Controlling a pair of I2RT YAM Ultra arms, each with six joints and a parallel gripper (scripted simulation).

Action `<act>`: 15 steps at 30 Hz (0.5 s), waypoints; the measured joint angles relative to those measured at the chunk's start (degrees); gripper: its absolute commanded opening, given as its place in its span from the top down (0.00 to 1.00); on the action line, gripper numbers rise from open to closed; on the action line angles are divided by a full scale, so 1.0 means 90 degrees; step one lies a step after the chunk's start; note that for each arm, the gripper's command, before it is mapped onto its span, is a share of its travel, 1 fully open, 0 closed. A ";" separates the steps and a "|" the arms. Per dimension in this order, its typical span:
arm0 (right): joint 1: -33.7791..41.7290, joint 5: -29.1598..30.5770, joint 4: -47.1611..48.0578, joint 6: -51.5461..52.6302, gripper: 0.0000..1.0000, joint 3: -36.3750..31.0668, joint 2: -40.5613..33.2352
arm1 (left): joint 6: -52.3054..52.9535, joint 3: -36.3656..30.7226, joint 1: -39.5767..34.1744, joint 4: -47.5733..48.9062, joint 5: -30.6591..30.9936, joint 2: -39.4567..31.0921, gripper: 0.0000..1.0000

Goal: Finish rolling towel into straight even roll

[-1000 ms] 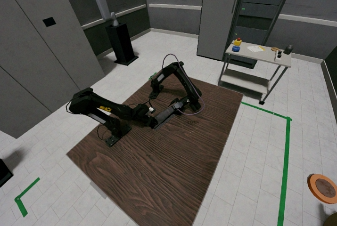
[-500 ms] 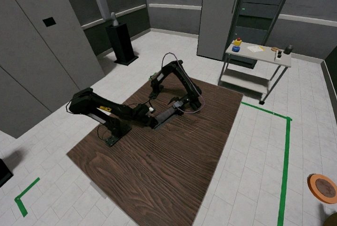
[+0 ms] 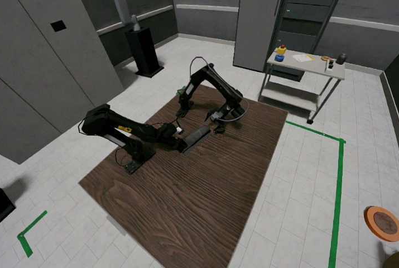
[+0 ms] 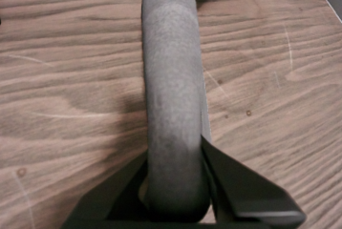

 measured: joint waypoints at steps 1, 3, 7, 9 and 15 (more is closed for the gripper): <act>-0.0007 -0.0005 0.0002 0.0000 0.63 0.0000 0.0000 | -0.0005 0.0002 0.0002 0.0000 -0.0007 -0.0005 0.15; -0.0051 -0.0049 -0.0010 0.0000 0.63 0.0007 0.0002 | -0.0010 0.0002 0.0000 0.0000 -0.0010 -0.0005 0.15; -0.0226 -0.0226 -0.0114 0.0000 0.63 0.0158 0.0104 | -0.0015 0.0002 0.0000 0.0000 -0.0015 -0.0002 0.15; -0.0345 -0.0372 -0.0214 0.0002 0.63 0.0260 0.0172 | -0.0017 0.0002 0.0000 0.0000 -0.0017 -0.0005 0.15; -0.0784 -0.0976 -0.0651 0.0058 0.63 0.0651 0.0449 | -0.0017 0.0002 0.0000 0.0000 -0.0019 -0.0005 0.15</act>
